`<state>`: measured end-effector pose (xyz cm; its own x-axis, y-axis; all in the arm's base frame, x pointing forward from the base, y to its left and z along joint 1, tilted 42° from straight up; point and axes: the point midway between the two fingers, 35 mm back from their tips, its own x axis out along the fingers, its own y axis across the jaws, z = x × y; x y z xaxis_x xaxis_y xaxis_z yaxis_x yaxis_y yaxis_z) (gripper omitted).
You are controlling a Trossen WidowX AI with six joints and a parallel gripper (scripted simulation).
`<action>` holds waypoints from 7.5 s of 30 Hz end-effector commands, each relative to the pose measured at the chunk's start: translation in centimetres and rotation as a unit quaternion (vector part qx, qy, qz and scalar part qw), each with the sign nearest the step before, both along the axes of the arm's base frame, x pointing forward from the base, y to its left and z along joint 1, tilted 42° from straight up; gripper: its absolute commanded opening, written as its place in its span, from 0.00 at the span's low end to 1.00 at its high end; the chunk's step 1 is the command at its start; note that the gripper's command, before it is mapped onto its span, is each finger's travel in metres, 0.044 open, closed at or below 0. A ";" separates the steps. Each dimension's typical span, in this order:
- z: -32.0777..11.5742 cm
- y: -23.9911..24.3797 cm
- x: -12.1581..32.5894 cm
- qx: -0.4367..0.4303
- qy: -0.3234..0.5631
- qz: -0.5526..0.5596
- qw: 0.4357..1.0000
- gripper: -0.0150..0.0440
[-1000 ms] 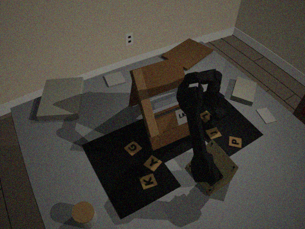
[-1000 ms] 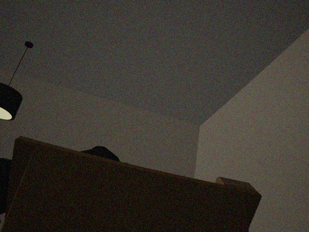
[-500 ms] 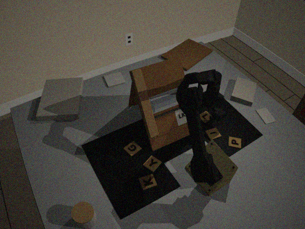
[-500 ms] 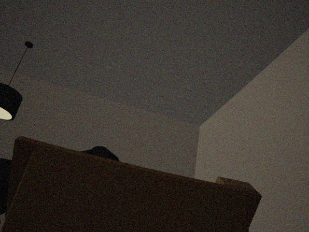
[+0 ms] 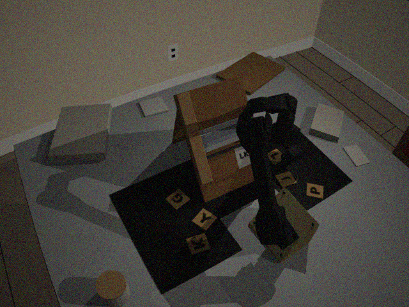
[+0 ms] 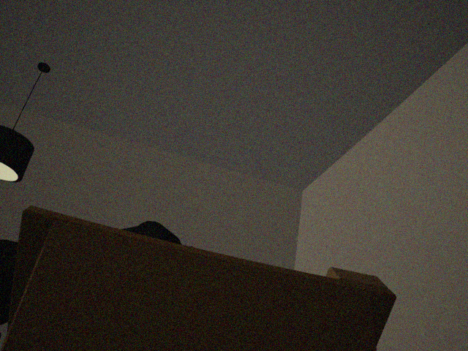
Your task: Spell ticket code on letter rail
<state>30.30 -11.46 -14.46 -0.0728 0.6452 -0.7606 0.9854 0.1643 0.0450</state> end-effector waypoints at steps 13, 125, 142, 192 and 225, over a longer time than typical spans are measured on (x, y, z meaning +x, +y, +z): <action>0.0 0.1 0.0 0.001 0.001 -0.001 1.000 0.76; 10.6 -9.7 3.6 -0.244 -0.663 0.242 0.666 0.25; 11.0 -9.2 3.7 -0.243 -0.663 0.241 0.666 0.25; 12.4 -7.2 3.5 -0.243 -0.663 0.241 0.666 0.25; 13.4 -5.9 3.4 -0.242 -0.663 0.241 0.666 0.25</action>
<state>33.84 -17.72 -0.91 0.7644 0.4423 -0.4692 -0.0452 0.7627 0.6452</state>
